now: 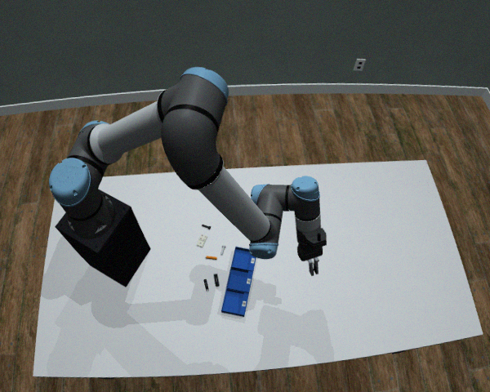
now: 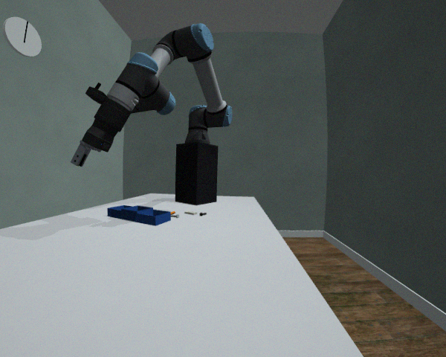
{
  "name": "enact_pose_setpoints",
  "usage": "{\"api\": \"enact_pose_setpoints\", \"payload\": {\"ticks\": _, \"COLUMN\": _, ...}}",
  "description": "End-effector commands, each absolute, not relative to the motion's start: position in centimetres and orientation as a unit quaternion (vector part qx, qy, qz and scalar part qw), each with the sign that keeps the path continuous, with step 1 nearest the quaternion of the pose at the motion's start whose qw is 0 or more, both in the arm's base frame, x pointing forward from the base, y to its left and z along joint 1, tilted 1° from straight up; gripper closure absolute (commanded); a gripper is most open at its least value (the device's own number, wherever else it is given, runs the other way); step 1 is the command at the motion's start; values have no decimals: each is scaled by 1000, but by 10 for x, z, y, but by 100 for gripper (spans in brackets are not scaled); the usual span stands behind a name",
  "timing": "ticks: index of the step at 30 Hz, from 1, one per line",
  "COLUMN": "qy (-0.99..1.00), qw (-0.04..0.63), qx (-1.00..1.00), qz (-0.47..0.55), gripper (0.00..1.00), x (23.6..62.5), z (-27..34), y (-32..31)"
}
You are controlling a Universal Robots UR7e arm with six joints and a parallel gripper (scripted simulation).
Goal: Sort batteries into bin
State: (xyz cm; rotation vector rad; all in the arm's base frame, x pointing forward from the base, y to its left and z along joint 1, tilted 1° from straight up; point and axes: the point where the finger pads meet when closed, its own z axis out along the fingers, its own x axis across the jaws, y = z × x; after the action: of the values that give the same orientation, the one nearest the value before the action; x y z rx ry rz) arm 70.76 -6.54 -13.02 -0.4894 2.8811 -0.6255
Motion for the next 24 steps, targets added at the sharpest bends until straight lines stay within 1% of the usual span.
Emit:
{"api": "enact_pose_setpoints", "payload": {"ticks": 1, "qy": 972, "qw": 84, "qx": -111, "qz": -191, "gripper": 69, "x": 688, "z": -129, "y": -63}}
{"api": "enact_pose_setpoints", "payload": {"ticks": 2, "qy": 972, "qw": 84, "qx": -111, "qz": -191, "gripper": 69, "x": 688, "z": -129, "y": -63}}
{"api": "enact_pose_setpoints", "payload": {"ticks": 4, "qy": 978, "qw": 87, "qx": -70, "qz": -178, "gripper": 69, "x": 672, "z": -130, "y": -60}}
{"api": "enact_pose_setpoints", "payload": {"ticks": 5, "qy": 978, "qw": 87, "qx": -70, "qz": -178, "gripper": 69, "x": 672, "z": -130, "y": -60}}
{"api": "enact_pose_setpoints", "payload": {"ticks": 6, "qy": 980, "qw": 89, "qx": -46, "qz": -170, "gripper": 69, "x": 664, "z": -130, "y": -58}}
{"api": "enact_pose_setpoints", "payload": {"ticks": 8, "qy": 980, "qw": 89, "qx": -46, "qz": -170, "gripper": 69, "x": 664, "z": -130, "y": -58}}
{"api": "enact_pose_setpoints", "payload": {"ticks": 11, "qy": 984, "qw": 91, "qx": 13, "qz": -151, "gripper": 69, "x": 639, "z": -131, "y": -53}}
{"api": "enact_pose_setpoints", "payload": {"ticks": 13, "qy": 984, "qw": 91, "qx": 13, "qz": -151, "gripper": 69, "x": 639, "z": -131, "y": -53}}
{"api": "enact_pose_setpoints", "payload": {"ticks": 15, "qy": 985, "qw": 91, "qx": 55, "qz": -138, "gripper": 69, "x": 623, "z": -132, "y": -49}}
{"api": "enact_pose_setpoints", "payload": {"ticks": 17, "qy": 985, "qw": 91, "qx": 55, "qz": -138, "gripper": 69, "x": 622, "z": -132, "y": -49}}
{"api": "enact_pose_setpoints", "payload": {"ticks": 19, "qy": 983, "qw": 90, "qx": 98, "qz": -125, "gripper": 69, "x": 606, "z": -132, "y": -45}}
{"api": "enact_pose_setpoints", "payload": {"ticks": 21, "qy": 983, "qw": 90, "qx": 98, "qz": -125, "gripper": 69, "x": 605, "z": -132, "y": -45}}
{"api": "enact_pose_setpoints", "payload": {"ticks": 23, "qy": 980, "qw": 89, "qx": 140, "qz": -112, "gripper": 69, "x": 589, "z": -132, "y": -41}}
{"api": "enact_pose_setpoints", "payload": {"ticks": 24, "qy": 980, "qw": 89, "qx": 140, "qz": -112, "gripper": 69, "x": 589, "z": -132, "y": -41}}
